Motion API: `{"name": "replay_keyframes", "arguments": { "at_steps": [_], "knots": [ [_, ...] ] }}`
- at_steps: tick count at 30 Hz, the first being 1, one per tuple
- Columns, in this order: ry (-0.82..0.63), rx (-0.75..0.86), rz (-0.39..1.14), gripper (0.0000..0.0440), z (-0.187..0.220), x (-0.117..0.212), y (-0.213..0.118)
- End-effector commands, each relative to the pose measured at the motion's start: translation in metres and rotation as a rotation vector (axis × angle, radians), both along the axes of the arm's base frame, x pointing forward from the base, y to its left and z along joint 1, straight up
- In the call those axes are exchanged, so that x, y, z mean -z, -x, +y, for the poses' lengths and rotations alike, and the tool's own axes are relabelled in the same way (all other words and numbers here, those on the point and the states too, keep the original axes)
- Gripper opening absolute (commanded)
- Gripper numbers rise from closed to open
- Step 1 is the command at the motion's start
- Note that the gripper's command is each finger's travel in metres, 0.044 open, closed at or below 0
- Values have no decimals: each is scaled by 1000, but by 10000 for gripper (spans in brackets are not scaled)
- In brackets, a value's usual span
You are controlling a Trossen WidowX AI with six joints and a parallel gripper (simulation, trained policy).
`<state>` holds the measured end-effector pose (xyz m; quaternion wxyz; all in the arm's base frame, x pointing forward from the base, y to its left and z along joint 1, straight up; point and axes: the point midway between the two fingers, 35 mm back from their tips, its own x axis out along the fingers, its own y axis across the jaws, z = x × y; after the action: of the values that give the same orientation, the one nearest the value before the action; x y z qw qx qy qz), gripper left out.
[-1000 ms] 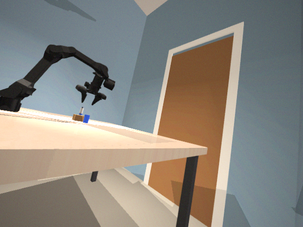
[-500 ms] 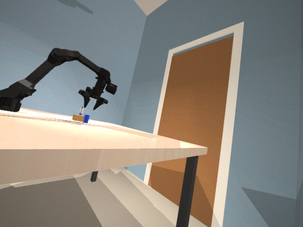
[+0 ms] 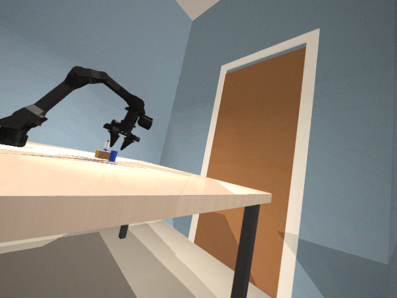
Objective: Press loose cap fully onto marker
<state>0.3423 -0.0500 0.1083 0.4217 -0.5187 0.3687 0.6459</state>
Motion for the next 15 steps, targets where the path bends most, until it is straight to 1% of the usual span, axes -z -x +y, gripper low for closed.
{"name": "replay_keyframes", "arguments": {
  "at_steps": [1, 15],
  "knots": [
    [24, -45, 10, 285, 1, 8, 1],
    [71, -194, 41, 250, 6, 44, 7]
  ]
}}
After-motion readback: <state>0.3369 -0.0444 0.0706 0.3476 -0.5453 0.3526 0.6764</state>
